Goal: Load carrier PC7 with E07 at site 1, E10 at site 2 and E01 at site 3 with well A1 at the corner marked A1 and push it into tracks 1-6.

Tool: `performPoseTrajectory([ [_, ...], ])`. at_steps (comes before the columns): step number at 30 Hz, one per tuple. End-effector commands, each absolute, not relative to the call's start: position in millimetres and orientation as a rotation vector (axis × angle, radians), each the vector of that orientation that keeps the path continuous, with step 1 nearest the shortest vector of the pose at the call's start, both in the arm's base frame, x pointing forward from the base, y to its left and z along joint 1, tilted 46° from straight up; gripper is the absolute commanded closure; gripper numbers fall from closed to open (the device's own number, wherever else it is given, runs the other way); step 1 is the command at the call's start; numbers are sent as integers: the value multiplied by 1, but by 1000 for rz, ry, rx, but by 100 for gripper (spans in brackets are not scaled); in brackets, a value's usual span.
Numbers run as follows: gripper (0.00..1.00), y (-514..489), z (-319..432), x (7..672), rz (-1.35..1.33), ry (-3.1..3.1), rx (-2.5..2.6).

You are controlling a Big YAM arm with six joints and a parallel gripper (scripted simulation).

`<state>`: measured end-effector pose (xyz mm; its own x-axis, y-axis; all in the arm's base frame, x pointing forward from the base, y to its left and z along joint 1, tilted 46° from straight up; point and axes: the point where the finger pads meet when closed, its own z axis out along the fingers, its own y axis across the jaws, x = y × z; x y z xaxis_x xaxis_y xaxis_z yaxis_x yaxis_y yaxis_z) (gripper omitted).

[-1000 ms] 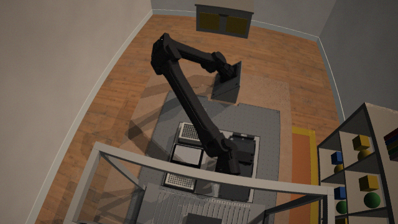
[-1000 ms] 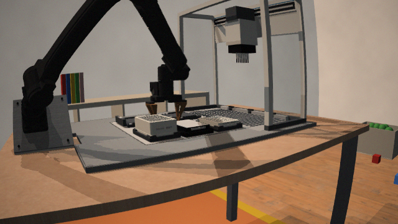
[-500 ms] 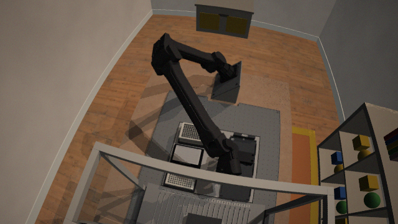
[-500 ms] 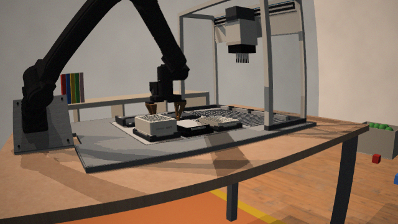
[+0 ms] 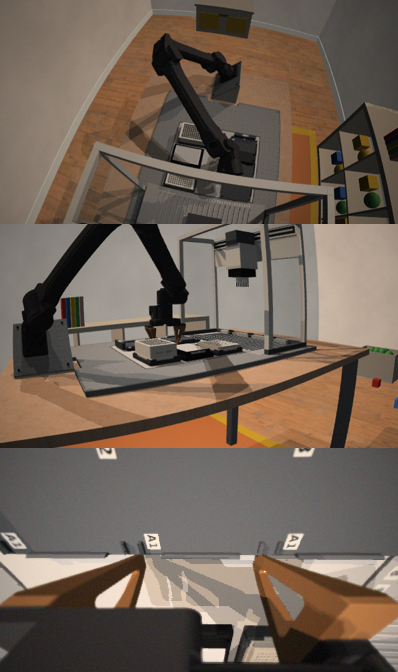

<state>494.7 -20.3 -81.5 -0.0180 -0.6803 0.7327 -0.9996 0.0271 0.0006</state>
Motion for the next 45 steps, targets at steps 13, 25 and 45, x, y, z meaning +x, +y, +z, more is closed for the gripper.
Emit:
performPoseTrajectory([
  [13, 0, 19, -82, 514, 781, -1768, 1767],
  [25, 0, -18, -74, 503, 768, -1791, 1737],
  [45, 0, 35, -25, 515, 803, -1796, 1765],
])
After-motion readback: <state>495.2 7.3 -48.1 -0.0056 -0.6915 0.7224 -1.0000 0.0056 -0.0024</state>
